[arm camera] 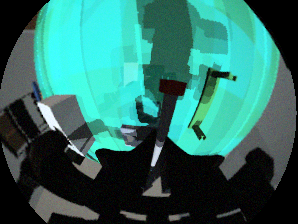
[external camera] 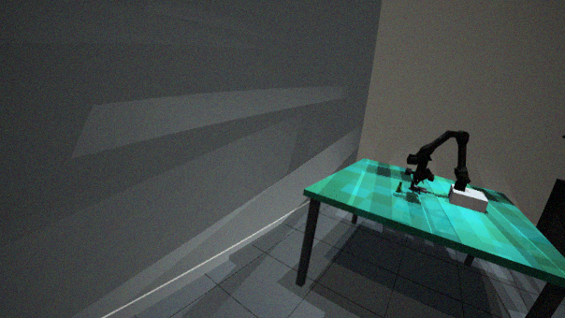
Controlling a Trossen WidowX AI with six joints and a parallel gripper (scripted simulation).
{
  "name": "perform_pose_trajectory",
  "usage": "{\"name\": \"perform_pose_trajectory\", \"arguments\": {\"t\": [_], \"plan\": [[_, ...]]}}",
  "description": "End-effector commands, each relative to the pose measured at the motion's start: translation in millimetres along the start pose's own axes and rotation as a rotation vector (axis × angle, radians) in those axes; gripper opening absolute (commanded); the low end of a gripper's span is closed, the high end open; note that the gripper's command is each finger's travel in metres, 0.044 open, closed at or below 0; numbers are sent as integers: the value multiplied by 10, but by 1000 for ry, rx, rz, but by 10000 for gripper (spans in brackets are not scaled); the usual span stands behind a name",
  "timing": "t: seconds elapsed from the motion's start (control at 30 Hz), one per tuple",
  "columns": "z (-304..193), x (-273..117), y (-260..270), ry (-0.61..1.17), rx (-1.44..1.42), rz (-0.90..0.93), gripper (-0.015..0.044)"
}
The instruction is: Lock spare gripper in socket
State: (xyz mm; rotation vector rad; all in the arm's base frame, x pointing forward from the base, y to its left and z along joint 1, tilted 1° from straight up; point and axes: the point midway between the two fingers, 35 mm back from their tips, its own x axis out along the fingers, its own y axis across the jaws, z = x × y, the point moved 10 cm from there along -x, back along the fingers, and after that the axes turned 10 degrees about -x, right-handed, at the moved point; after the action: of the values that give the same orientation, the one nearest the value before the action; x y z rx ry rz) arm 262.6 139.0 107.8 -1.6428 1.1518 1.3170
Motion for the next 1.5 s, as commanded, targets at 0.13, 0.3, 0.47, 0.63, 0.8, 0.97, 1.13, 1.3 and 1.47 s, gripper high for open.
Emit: {"name": "perform_pose_trajectory", "arguments": {"t": [0.13, 0.3, 0.47, 0.63, 0.8, 0.97, 1.13, 1.3, 1.47], "plan": [[-45, 19, 16, 6, -4, 0, 0], [-72, 26, 21, 6, -4, 0, 0], [-104, 34, 27, 6, -4, 0, 0], [-133, 41, 32, 6, -4, -1, 0], [-158, 48, 36, 6, -4, -1, 0], [-186, 55, 40, 6, -4, -1, 0], [-219, 63, 43, 6, -4, -1, 0], [-249, 70, 49, 6, -4, -1, 0], [-275, 77, 55, 6, -4, -1, 0]]}}
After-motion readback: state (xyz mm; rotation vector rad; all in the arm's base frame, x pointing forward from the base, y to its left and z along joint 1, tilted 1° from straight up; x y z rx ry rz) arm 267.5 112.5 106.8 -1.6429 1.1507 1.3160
